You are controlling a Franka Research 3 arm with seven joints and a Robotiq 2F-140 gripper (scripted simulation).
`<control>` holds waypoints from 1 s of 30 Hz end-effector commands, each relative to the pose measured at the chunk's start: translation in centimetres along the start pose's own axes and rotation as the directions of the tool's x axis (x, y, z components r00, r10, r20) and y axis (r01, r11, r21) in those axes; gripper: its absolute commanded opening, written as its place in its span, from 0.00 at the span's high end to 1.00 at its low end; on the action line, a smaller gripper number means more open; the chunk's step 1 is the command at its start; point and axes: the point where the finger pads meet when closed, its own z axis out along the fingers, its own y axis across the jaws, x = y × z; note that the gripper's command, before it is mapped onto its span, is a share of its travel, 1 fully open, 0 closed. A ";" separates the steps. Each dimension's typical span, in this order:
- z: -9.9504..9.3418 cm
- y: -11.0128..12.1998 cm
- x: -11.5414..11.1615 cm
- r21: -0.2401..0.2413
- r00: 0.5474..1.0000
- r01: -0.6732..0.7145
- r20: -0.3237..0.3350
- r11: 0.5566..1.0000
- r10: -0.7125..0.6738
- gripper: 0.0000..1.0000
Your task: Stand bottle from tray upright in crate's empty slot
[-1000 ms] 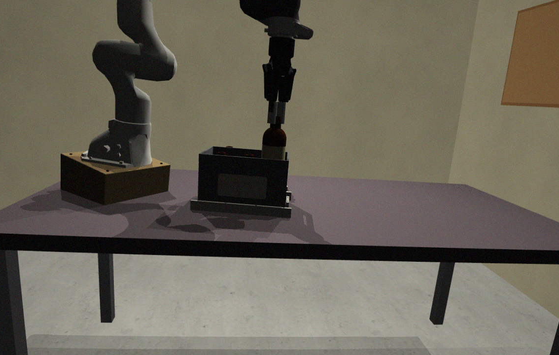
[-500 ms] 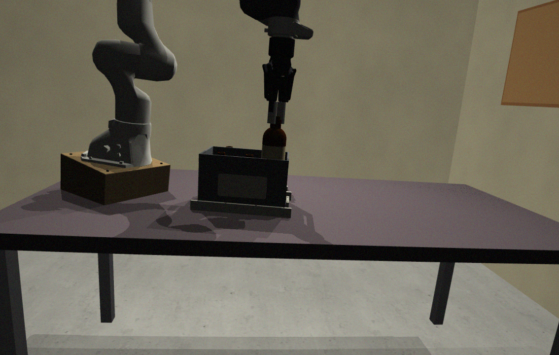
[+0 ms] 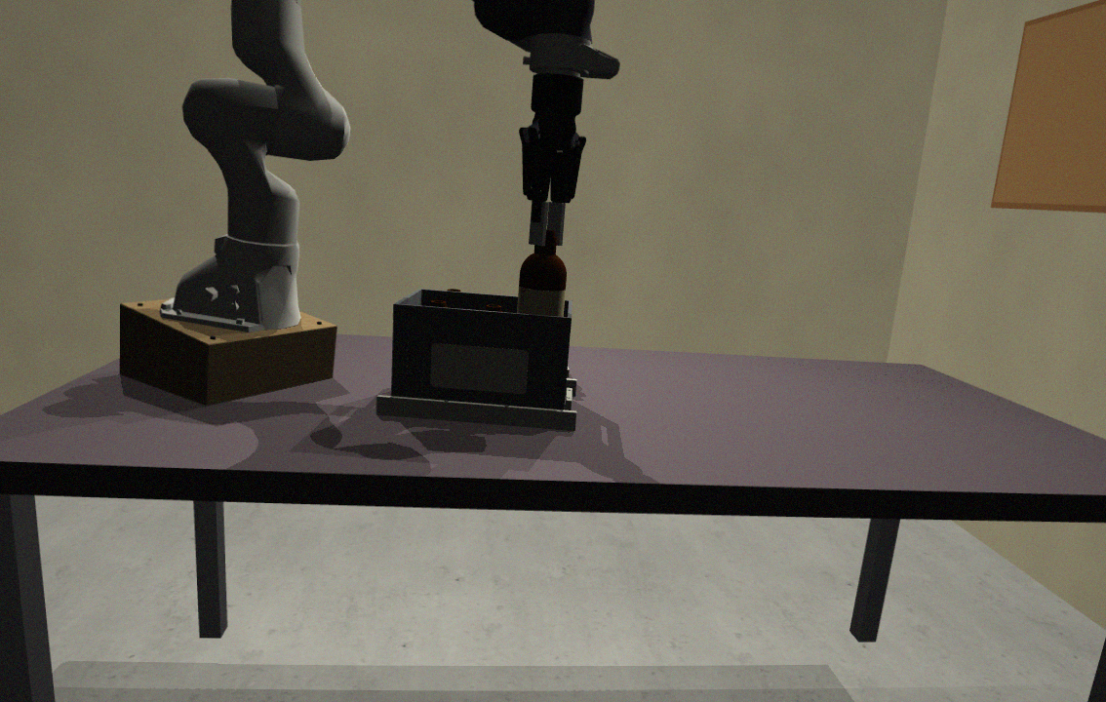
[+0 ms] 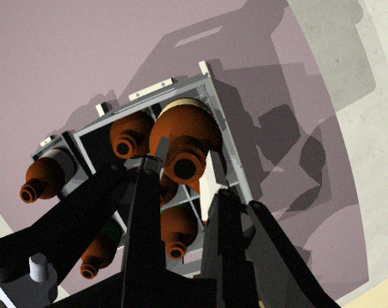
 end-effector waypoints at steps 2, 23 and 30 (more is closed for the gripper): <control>0.1 -0.2 0.1 0.002 1.000 -0.002 -0.005 1.000 0.002 1.00; 2.2 -0.3 0.1 0.002 1.000 -0.002 -0.005 1.000 0.002 1.00; 2.9 -0.4 0.1 0.002 1.000 -0.002 -0.005 1.000 0.002 1.00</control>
